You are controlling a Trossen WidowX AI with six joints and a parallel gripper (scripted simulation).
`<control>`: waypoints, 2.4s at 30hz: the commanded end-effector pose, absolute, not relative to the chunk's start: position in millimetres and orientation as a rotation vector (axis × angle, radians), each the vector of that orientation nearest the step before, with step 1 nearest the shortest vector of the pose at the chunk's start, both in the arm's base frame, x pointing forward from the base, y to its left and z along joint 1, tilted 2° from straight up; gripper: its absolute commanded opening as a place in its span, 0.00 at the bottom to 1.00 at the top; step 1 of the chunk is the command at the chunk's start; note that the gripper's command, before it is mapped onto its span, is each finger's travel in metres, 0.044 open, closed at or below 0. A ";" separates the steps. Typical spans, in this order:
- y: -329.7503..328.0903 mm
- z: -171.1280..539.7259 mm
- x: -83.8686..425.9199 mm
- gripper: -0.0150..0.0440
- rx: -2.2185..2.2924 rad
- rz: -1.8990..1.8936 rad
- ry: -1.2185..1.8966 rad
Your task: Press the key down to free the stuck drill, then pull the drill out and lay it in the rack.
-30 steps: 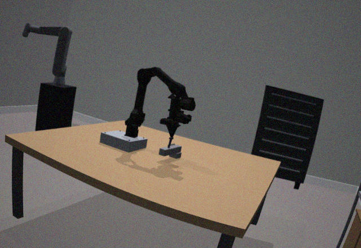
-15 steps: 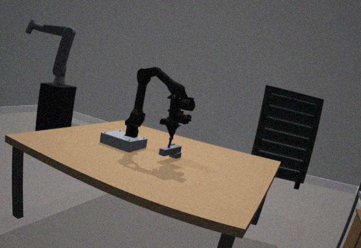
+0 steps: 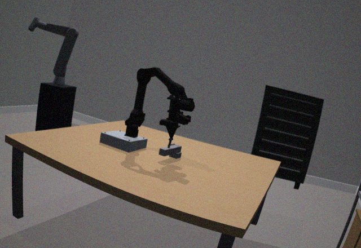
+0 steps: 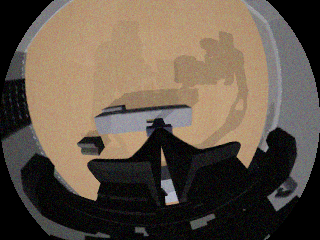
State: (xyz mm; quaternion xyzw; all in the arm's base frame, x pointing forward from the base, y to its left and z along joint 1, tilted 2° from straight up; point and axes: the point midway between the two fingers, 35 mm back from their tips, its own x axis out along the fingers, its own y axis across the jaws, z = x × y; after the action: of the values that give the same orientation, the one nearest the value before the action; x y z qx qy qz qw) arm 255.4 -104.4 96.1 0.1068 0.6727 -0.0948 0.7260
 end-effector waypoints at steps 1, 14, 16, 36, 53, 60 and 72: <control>-103.5 71.8 249.8 0.25 0.245 -0.203 1.543; -106.9 141.3 256.5 0.65 0.244 -0.203 1.543; -106.8 151.4 255.9 0.74 0.244 -0.203 1.543; 48.3 52.9 301.4 1.00 -0.954 0.980 1.301; 51.6 51.1 301.0 1.00 -0.977 1.003 1.289; 51.1 48.5 301.1 1.00 -0.977 1.003 1.289; 46.9 29.8 301.1 1.00 -0.977 1.003 1.289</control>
State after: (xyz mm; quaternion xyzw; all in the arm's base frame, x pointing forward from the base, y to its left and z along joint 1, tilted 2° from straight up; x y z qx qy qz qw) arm 302.2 48.4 37.0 -0.4182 0.5510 0.4273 0.5822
